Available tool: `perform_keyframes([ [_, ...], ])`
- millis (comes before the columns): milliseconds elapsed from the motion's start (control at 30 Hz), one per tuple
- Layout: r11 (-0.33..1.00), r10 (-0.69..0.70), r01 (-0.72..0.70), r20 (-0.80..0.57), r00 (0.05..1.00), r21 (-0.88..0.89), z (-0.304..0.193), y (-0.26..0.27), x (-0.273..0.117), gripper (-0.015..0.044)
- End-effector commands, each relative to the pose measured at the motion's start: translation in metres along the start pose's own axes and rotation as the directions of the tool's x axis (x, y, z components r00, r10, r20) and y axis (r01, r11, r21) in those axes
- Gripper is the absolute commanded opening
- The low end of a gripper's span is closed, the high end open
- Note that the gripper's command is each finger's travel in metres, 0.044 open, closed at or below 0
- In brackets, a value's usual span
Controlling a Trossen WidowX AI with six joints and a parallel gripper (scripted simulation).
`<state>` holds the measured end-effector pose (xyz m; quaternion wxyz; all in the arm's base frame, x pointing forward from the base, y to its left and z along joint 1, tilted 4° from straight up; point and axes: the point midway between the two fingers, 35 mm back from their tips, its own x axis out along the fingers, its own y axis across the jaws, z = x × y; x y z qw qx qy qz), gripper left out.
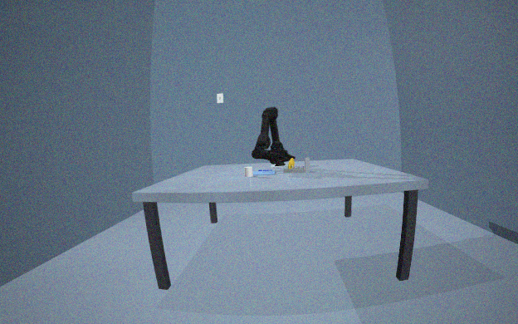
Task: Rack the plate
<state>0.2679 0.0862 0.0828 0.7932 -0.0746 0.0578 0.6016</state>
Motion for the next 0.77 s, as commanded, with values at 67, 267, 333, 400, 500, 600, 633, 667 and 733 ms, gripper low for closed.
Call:
perform_keyframes([
  [67,0.999,-0.01,0.01,0.016,1.0,-0.035,0.074,-0.001,-0.012,0.04],
  [267,0.999,-0.011,0.012,0.015,1.0,-0.033,0.093,-0.002,-0.015,0.04],
  [333,1.0,-0.016,0.016,-0.02,1.0,-0.004,0.093,-0.004,-0.015,0.04],
  [400,0.999,-0.024,0.027,-0.073,0.997,0.039,0.094,-0.006,-0.015,0.04],
  [500,0.994,-0.035,0.05,-0.151,0.988,0.101,0.094,-0.009,-0.017,0.04],
  [600,0.984,-0.045,0.083,-0.229,0.972,0.159,0.095,-0.012,-0.019,0.04],
  [633,0.98,-0.048,0.096,-0.255,0.966,0.177,0.096,-0.012,-0.02,0.04],
  [667,0.975,-0.052,0.109,-0.28,0.959,0.194,0.096,-0.013,-0.021,0.04],
  [733,0.964,-0.058,0.139,-0.33,0.942,0.227,0.097,-0.013,-0.024,0.04],
])
